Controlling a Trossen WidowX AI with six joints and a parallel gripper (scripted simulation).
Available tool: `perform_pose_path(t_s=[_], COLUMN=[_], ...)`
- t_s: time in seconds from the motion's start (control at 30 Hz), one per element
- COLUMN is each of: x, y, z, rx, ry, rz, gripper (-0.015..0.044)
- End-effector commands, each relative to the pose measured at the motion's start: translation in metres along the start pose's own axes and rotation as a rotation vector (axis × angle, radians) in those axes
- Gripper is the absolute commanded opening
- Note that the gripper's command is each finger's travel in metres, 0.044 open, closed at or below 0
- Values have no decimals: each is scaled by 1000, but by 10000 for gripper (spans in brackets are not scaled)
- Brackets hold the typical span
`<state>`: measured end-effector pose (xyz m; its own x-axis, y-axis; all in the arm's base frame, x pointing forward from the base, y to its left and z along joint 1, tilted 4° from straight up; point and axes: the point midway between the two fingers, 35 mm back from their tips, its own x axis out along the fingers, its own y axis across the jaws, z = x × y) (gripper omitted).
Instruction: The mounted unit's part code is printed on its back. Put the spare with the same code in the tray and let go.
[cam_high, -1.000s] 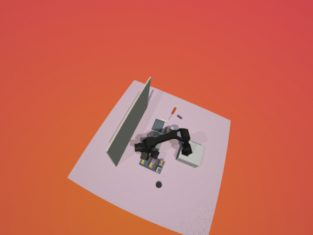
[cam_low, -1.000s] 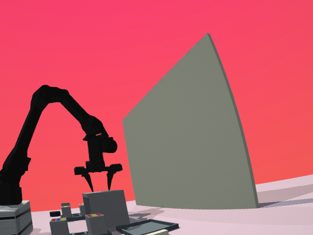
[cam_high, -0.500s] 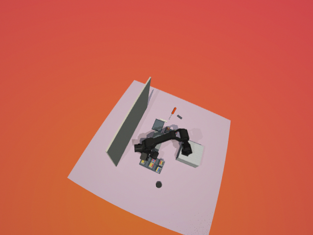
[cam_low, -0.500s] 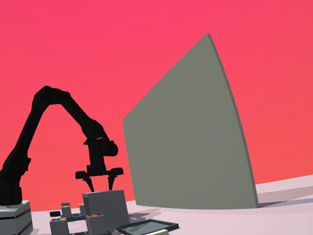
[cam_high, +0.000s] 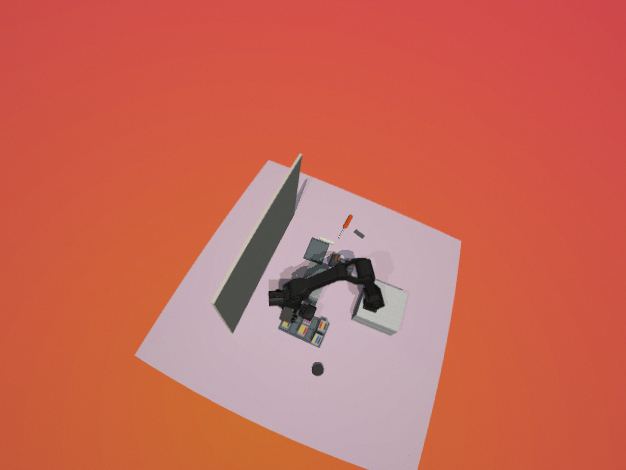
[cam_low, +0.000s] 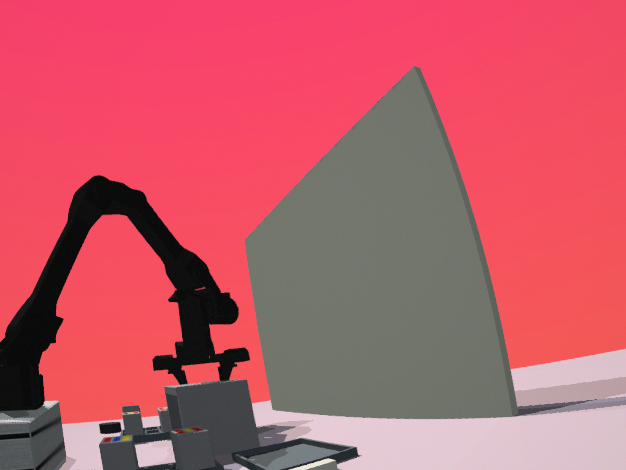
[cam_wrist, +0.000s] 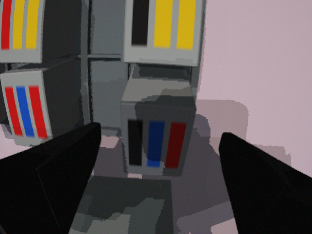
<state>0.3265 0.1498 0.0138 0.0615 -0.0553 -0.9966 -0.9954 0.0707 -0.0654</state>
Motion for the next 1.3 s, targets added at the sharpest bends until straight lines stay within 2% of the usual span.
perform_pose_path(t_s=[0.0, 0.87, 1.07, 1.23, 1.27], x=[8, 40, 39, 39, 39], y=[1, 3, 3, 3, 3], z=[-1, -2, -2, -2, -2], rx=[-6, -6, 0, 0, 0], ry=[3, 3, 3, 3, 3], rz=[3, 4, 4, 4, 4], gripper=[300, 300, 142, 109, 83])
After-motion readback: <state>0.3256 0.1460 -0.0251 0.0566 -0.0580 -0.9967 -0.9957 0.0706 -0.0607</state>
